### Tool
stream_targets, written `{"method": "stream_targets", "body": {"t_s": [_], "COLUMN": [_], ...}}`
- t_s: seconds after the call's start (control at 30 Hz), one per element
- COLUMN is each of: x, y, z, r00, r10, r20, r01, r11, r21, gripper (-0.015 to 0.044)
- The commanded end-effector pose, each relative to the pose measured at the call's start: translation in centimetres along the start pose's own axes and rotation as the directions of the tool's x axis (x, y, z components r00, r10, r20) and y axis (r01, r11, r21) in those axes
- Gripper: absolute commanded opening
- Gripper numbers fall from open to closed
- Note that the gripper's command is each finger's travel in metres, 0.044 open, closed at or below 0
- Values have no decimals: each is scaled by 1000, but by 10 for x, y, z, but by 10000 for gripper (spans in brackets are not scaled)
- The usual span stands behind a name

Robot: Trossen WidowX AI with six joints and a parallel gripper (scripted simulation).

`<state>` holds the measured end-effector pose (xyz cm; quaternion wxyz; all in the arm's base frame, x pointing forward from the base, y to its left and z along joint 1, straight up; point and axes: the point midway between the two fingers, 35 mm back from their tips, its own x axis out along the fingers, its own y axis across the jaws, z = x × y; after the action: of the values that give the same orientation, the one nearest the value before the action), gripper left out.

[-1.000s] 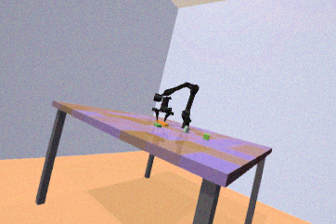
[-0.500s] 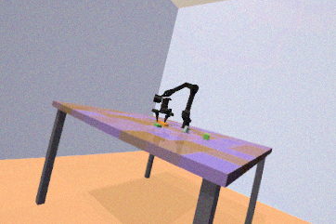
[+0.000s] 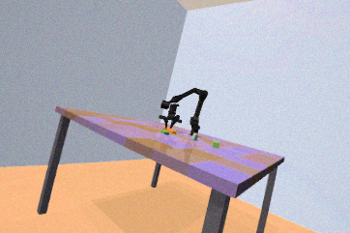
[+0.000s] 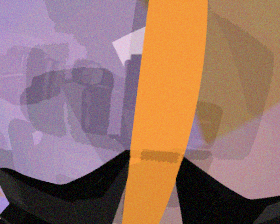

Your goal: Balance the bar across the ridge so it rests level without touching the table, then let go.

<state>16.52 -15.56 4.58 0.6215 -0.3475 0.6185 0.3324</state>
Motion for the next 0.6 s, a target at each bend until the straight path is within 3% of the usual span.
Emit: {"method": "stream_targets", "body": {"t_s": [0.0, 0.13, 0.57], "x": [0, -8, -41], "y": [0, -2, -5], "z": [0, 0, -1], "r00": [1000, 1000, 1000], "r10": [0, 0, -1], "r20": [0, 0, 1], "r01": [0, 0, 2], "r11": [1000, 1000, 1000], "r21": [0, 0, -2], "gripper": [85, 0, 0]}}
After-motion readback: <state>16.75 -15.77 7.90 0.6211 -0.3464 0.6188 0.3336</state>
